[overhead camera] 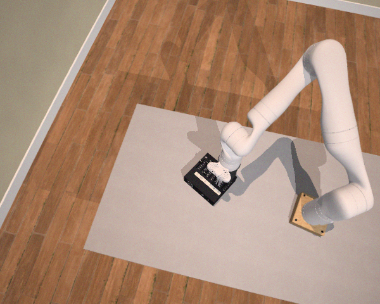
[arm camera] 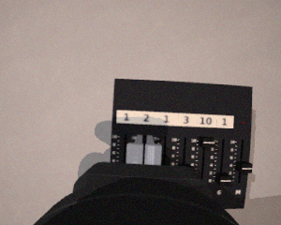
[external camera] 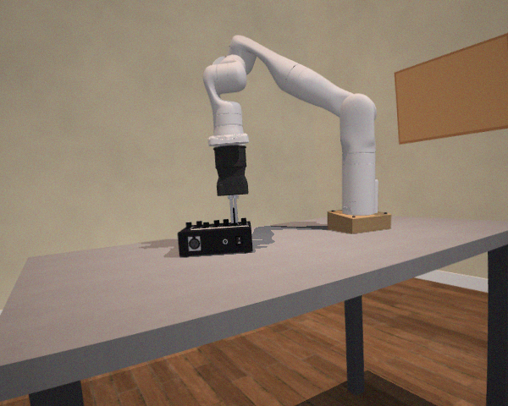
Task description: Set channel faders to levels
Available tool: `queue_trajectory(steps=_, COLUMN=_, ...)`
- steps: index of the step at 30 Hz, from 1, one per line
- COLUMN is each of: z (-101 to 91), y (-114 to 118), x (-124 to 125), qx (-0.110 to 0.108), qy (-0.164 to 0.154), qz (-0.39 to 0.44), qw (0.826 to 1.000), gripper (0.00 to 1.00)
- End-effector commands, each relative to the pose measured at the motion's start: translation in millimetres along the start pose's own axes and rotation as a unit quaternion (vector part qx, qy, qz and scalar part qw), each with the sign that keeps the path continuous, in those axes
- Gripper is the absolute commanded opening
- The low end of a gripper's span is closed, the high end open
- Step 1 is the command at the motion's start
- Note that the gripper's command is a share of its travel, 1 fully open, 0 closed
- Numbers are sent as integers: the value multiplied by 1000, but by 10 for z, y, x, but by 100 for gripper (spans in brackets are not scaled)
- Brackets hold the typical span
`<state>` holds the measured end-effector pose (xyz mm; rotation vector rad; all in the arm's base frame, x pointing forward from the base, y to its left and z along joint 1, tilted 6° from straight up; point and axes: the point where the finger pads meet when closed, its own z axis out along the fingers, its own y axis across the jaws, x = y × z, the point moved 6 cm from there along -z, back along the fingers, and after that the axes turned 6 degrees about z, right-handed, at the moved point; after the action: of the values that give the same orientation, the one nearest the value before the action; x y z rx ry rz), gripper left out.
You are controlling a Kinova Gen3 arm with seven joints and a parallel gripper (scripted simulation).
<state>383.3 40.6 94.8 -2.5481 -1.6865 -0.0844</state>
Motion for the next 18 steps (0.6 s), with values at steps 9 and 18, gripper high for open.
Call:
queue_trajectory(steps=9, z=-5, y=14, x=-72, qx=-1, qy=-1, qz=2, qw=1000, gripper=0)
queue_trajectory(steps=18, z=-5, y=16, x=-99, qx=-1, qy=-1, qz=2, qw=1000, gripper=0)
